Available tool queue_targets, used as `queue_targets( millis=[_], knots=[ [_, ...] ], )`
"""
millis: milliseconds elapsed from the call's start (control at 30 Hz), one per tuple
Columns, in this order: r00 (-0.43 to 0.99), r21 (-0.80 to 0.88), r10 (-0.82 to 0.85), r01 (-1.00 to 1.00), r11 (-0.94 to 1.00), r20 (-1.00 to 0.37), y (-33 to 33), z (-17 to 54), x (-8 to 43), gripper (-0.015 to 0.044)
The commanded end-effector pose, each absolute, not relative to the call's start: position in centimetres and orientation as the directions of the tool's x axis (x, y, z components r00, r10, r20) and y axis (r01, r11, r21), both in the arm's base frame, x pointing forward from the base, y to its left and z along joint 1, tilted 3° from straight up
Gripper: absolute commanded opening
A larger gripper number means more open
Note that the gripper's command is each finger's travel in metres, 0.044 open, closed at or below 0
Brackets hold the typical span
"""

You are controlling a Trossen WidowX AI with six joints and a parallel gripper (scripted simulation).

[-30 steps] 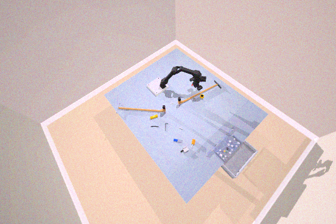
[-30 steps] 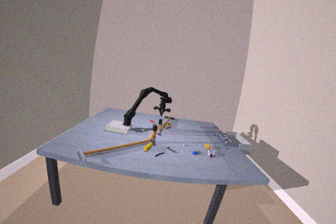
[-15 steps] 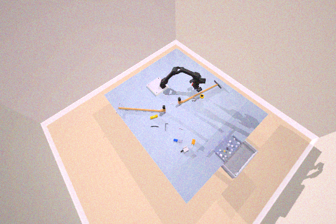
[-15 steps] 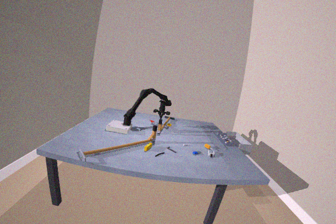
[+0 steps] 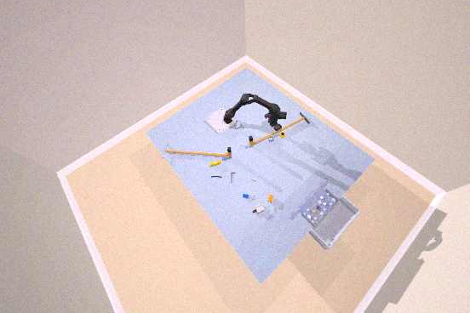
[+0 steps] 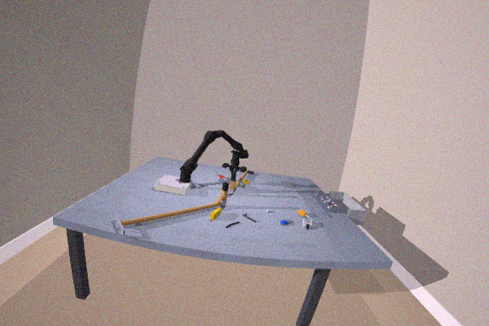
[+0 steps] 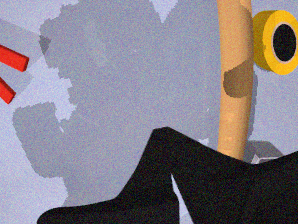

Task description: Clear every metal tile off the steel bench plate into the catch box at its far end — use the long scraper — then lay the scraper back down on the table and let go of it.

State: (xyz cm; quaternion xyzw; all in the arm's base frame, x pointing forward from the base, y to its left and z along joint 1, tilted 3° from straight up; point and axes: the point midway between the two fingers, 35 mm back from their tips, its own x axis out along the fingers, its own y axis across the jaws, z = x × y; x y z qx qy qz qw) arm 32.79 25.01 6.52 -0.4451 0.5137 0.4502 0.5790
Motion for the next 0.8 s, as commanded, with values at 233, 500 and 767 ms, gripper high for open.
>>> queue_targets(
  millis=[233,500,767],
  knots=[
    [0.063,-0.049,0.059,-0.976,0.212,-0.996,24.7,3.9,32.4,0.0],
    [0.064,-0.05,0.059,-0.976,0.212,-0.996,24.7,4.0,32.9,0.0],
    [0.064,-0.051,0.059,-0.976,0.212,-0.996,24.7,4.1,33.7,0.0]
  ],
)
